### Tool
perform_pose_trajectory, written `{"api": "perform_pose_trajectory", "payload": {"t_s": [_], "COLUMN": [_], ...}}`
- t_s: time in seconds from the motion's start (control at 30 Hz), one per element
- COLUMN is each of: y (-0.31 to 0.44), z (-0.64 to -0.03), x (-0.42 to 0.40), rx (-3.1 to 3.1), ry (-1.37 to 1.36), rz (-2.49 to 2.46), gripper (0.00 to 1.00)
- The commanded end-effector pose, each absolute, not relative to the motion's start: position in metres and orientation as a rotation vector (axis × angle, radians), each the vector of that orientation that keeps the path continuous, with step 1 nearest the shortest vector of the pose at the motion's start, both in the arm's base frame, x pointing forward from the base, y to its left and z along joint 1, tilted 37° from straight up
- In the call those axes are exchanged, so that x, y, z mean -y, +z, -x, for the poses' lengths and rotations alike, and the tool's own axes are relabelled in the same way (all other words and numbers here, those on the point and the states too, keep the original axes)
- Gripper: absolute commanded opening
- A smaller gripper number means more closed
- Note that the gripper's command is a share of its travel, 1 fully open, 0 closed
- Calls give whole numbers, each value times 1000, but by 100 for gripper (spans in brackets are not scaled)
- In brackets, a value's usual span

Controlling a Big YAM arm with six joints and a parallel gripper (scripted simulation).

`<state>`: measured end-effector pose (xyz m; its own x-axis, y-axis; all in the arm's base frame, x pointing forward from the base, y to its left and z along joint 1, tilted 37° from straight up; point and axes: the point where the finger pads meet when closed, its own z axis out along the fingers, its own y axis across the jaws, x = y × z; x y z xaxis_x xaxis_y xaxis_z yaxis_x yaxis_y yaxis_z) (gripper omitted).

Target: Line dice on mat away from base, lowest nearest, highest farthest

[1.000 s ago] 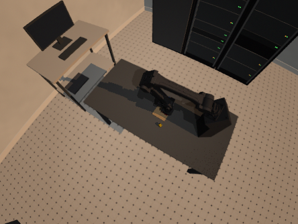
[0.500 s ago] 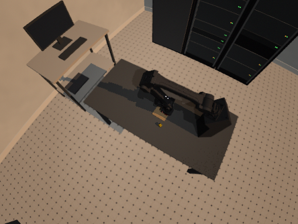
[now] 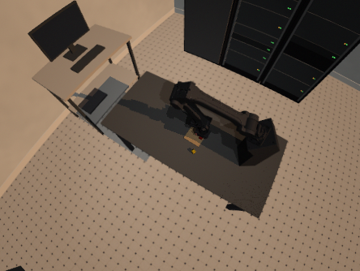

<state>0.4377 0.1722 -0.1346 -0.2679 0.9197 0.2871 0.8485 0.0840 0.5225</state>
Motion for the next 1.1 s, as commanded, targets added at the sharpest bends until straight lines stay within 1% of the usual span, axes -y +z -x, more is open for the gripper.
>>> {"api": "perform_pose_trajectory", "payload": {"t_s": [0.0,0.37,0.53,0.57,1.07], "y": [-117,-89,-98,-98,-92], "z": [-425,-410,-408,-408,-411], "x": [-153,-141,-141,-142,-142], "rx": [-2215,-2213,-2227,-2227,-2217], "ry": [919,921,906,906,920], "rz": [-1834,-1832,-1840,-1839,-1833], "gripper": [39,39,39,100,100]}}
